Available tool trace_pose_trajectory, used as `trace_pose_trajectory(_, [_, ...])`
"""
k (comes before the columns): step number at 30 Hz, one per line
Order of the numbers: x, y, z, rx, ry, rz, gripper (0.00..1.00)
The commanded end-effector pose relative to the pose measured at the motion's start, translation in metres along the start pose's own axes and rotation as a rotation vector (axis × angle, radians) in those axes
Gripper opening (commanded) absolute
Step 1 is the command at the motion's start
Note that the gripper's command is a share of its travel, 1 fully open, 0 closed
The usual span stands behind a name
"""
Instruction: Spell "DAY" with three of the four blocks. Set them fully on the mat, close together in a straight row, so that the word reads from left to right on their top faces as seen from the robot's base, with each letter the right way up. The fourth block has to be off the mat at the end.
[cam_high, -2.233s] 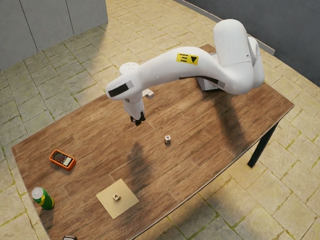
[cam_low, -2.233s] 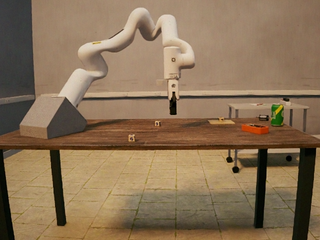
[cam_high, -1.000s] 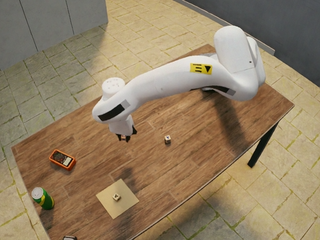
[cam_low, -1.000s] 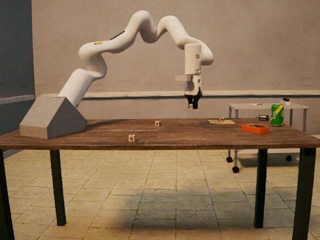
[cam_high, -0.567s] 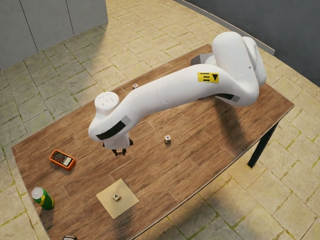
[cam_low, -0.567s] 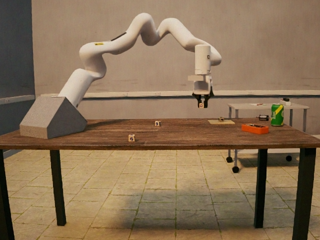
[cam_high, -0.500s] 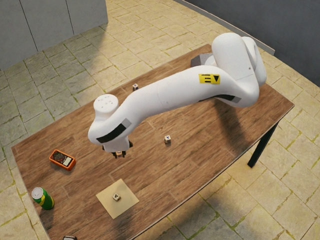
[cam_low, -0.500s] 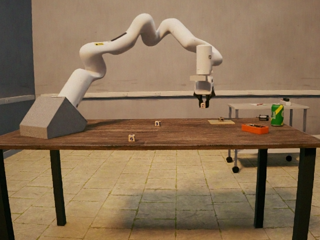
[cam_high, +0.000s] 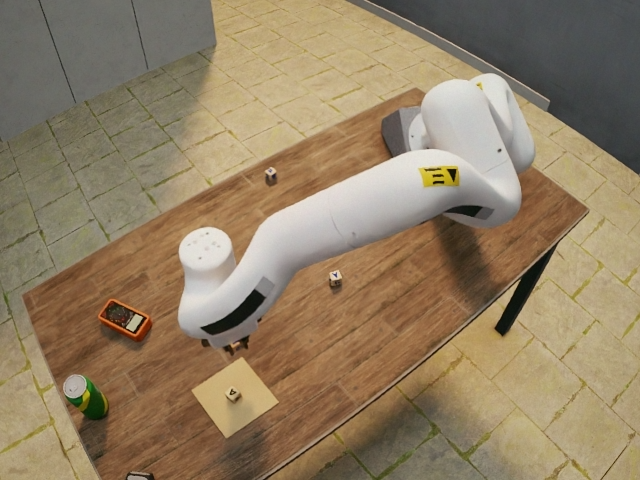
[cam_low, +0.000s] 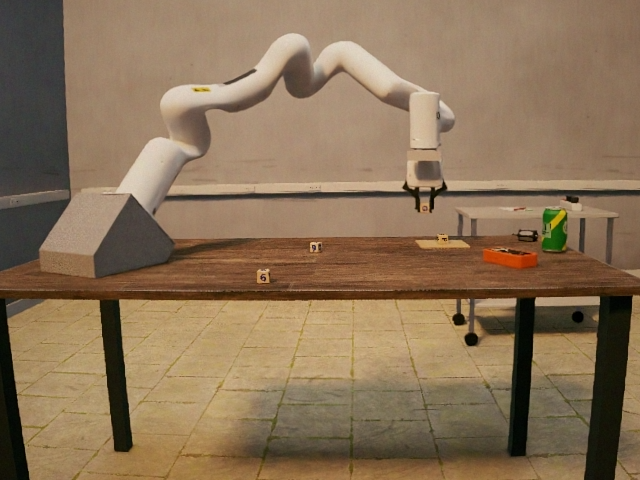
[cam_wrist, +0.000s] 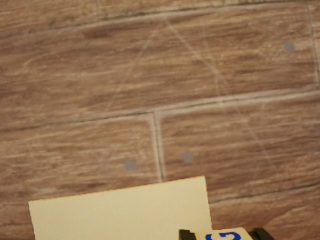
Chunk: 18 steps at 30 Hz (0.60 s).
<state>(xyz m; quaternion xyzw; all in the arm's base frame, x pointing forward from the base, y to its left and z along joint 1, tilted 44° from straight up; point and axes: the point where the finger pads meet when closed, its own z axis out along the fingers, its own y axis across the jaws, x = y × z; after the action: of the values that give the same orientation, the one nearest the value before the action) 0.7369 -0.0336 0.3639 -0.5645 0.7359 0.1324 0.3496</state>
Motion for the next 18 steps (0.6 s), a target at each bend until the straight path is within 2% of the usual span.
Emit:
trace_pose_trajectory(1, [-0.031, -0.015, -0.001, 0.001, -0.001, -0.14, 0.23])
trace_pose_trajectory(12, [-0.094, -0.034, -0.005, 0.008, 0.001, -0.414, 0.23])
trace_pose_trajectory(18, [-0.095, -0.034, -0.005, 0.008, 0.001, -0.417, 0.23])
